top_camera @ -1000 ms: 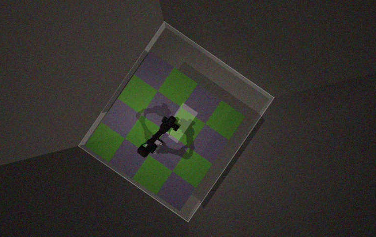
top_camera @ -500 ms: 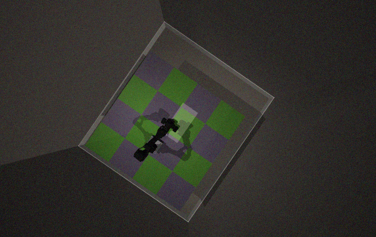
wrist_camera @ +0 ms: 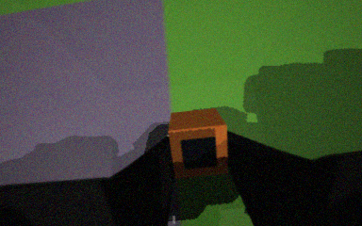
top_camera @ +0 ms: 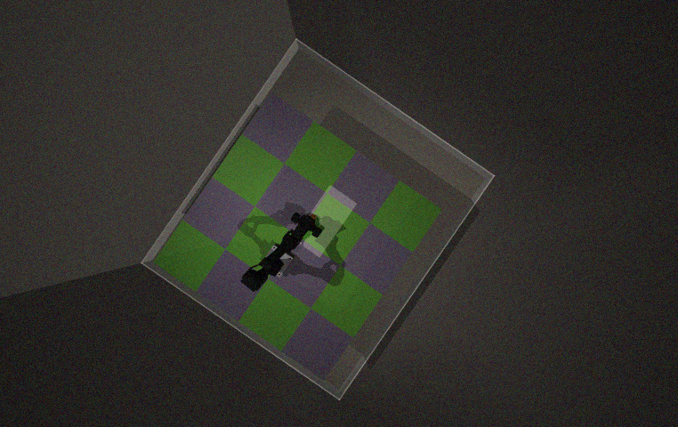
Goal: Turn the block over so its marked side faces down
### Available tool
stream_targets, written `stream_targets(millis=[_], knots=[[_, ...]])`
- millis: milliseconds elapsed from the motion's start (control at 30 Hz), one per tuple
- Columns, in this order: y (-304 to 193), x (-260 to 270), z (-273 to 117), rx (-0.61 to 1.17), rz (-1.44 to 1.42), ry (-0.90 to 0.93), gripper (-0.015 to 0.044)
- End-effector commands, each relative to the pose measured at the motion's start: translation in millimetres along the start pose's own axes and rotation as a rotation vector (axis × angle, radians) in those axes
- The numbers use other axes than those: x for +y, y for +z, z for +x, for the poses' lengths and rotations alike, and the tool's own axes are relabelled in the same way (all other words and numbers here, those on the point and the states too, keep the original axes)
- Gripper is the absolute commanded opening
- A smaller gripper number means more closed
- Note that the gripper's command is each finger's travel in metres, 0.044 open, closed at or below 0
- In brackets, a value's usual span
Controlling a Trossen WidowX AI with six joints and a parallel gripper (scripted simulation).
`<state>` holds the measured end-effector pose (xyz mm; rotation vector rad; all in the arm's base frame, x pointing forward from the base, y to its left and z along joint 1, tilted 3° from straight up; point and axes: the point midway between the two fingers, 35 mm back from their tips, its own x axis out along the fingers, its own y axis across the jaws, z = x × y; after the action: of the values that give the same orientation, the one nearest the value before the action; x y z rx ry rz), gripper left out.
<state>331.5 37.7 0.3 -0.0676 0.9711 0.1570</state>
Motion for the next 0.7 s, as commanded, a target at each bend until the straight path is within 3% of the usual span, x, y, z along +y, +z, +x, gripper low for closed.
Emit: stream_targets(millis=[0, 667], knots=[[-4.5, 0.3, 7.8, -0.036, 0.005, 0.003, 0.0], [-16.5, 0.5, 18.4, -0.308, 0.005, 0.003, 0.0]])
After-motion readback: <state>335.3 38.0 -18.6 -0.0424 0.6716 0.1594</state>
